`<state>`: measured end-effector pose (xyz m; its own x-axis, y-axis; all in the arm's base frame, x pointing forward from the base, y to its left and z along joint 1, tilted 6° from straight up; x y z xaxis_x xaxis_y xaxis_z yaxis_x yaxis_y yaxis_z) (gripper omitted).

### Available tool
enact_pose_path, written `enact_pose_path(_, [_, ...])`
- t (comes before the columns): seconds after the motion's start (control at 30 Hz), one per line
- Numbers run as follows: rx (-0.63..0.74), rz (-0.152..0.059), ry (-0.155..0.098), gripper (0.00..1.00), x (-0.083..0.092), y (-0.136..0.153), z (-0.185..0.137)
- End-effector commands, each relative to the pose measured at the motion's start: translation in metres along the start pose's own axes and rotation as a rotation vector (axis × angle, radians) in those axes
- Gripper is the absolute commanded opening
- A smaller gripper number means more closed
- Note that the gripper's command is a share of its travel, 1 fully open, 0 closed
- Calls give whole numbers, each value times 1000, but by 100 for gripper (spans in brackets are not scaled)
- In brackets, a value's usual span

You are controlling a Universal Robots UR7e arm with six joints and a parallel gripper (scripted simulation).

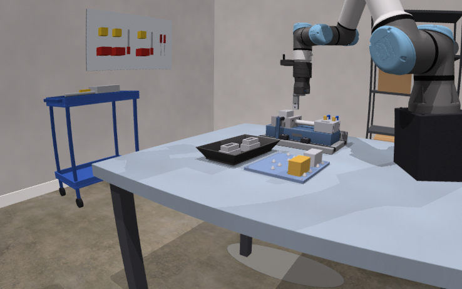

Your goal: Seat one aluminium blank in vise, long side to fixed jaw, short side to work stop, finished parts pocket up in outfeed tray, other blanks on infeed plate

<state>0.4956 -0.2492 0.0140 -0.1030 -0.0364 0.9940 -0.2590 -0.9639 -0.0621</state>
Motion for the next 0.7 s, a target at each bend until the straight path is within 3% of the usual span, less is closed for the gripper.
enact_pose_path(0.0, [0, -1, 1, 0, 9, 0, 0])
enact_pose_path(0.4, [0, -1, 1, 0, 46, 0, 0])
enact_pose_path(0.67, [0, -1, 1, 0, 60, 0, 0])
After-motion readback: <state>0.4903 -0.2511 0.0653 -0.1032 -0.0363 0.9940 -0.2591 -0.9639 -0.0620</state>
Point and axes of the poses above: the point where the finger pads meet when closed, its own x axis back along the fingers, its own y axis across the jaws, z = x × y, the point moved 2 cm from there along x, back along the fingers, and after that the axes turned 6 degrees about -x, right-handed, at the moved point
